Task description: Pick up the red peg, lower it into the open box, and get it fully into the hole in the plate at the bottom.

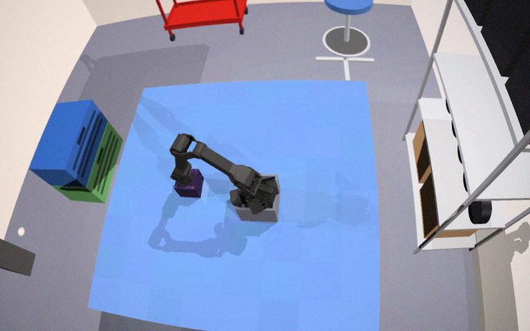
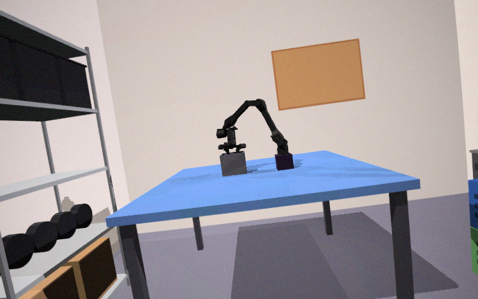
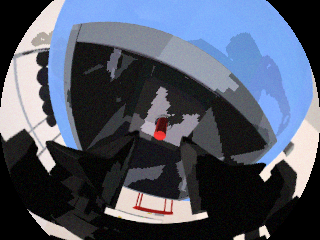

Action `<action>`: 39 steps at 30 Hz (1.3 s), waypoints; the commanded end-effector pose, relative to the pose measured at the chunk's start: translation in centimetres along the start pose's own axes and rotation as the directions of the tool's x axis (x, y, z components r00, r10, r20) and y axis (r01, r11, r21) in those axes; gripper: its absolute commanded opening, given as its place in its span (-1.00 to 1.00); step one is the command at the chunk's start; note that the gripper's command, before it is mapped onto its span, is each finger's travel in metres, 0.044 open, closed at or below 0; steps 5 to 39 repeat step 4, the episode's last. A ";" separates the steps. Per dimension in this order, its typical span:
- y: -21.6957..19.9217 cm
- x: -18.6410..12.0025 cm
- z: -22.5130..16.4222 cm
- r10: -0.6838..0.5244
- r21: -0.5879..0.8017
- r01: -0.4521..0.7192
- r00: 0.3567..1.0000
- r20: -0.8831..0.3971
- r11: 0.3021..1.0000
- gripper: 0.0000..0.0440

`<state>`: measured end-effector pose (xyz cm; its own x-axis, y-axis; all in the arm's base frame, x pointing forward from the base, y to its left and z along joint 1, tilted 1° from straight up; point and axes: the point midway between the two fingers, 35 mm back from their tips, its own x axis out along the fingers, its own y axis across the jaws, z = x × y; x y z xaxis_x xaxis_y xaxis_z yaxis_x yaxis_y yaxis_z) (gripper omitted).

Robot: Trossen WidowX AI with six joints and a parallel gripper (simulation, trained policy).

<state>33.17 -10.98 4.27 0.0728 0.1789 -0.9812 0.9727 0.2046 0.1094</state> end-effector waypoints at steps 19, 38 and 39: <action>0.3 -1.0 0.6 0.024 0.012 -0.024 0.999 -0.022 1.000 0.09; 0.3 -1.0 0.6 0.024 0.012 -0.024 0.999 -0.022 1.000 0.09; 0.3 -1.0 0.6 0.024 0.012 -0.024 0.999 -0.022 1.000 0.09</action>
